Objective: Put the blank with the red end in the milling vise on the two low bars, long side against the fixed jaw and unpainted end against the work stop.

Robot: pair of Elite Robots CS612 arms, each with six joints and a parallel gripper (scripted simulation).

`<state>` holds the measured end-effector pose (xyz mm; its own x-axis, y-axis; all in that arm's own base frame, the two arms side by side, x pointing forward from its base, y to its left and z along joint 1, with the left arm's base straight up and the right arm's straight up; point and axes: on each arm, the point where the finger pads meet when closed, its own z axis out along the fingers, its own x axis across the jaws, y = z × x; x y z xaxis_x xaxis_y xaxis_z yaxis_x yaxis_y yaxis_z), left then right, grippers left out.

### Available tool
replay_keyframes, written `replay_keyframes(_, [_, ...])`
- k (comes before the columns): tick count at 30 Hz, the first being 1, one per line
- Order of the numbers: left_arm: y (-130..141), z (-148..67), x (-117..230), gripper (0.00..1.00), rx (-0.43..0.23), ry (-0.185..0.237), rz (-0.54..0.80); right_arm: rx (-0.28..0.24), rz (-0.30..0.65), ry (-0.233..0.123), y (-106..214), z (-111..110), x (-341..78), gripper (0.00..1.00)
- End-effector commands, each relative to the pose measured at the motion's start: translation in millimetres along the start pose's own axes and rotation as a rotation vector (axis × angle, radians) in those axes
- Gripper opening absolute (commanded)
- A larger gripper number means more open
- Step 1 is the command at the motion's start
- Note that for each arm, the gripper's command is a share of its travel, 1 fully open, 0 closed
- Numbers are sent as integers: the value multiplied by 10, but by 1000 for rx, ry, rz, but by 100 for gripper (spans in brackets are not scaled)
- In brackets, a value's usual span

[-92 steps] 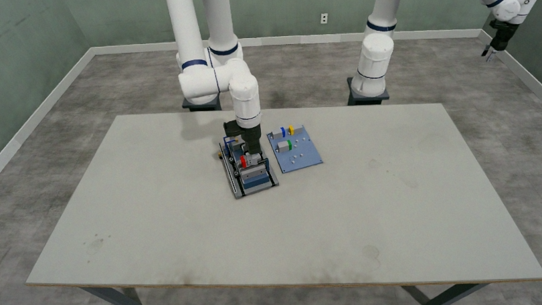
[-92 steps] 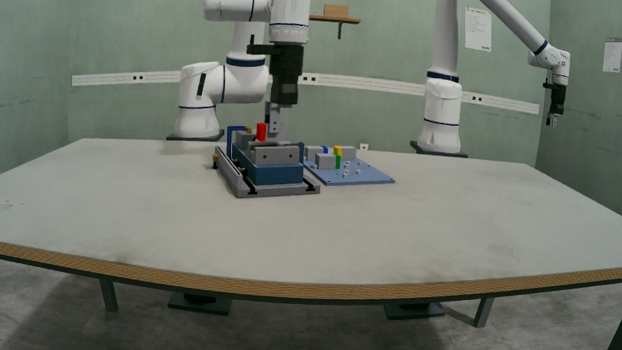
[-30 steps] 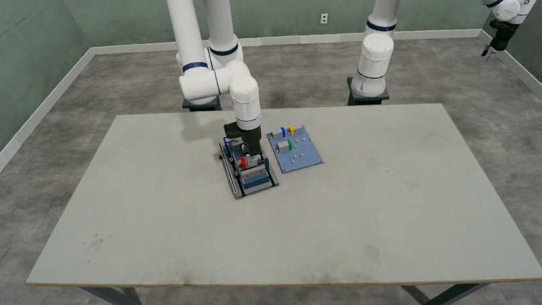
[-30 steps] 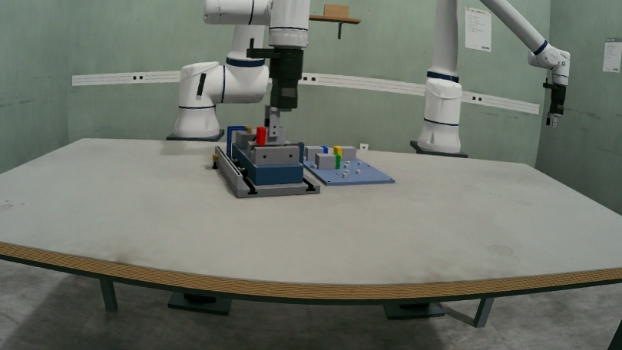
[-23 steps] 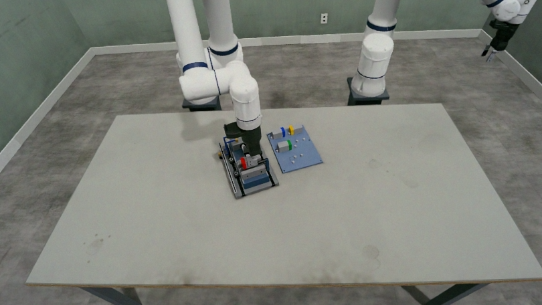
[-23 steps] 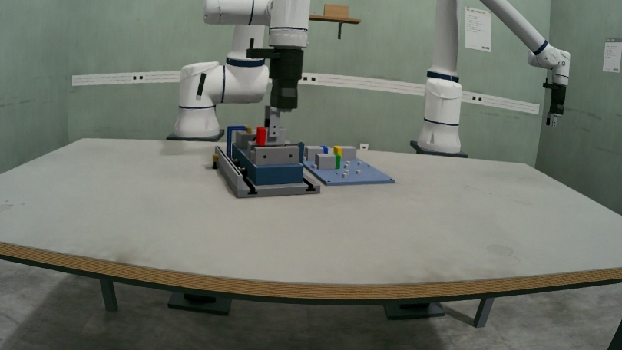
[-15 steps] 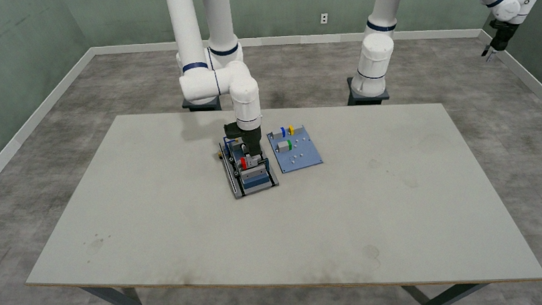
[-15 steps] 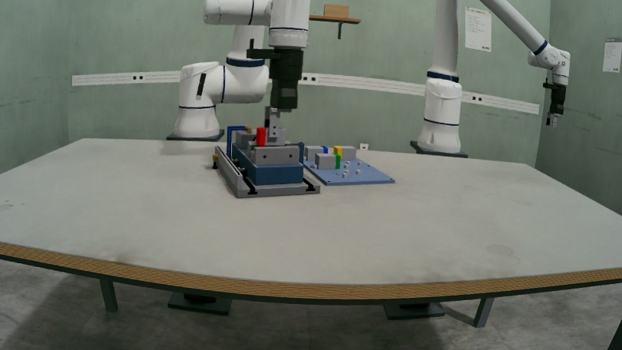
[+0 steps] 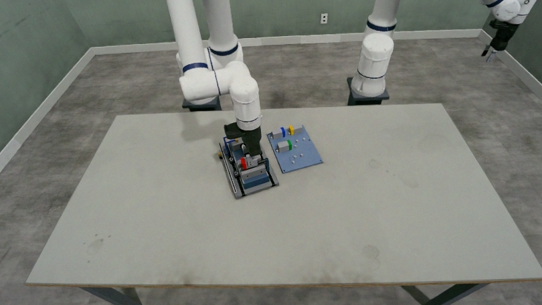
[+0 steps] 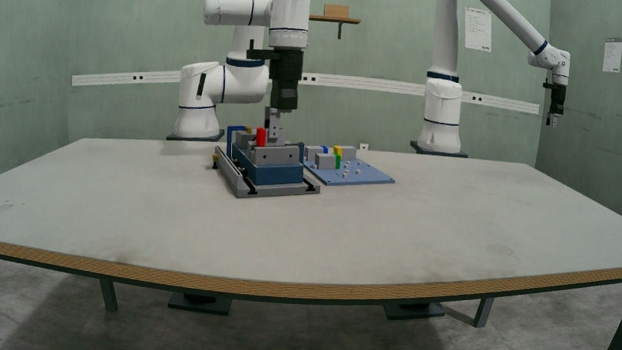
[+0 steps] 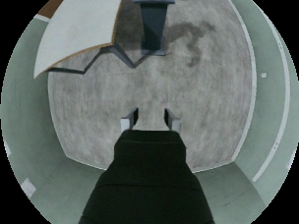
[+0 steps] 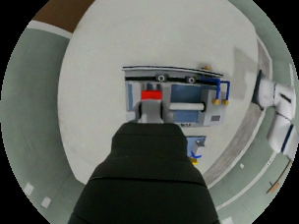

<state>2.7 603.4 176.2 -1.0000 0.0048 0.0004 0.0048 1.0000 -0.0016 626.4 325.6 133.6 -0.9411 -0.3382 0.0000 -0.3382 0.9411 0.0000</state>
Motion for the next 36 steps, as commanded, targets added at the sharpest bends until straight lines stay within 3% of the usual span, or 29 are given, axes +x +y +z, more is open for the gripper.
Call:
replay_keyframes(1, [6,-7,-1,100,-2,0,0,0,0,-2,-1,-6,-9,0])
replay_keyframes(36, [6,-7,-1,100,-2,0,0,0,0,-2,-1,24,-9,0])
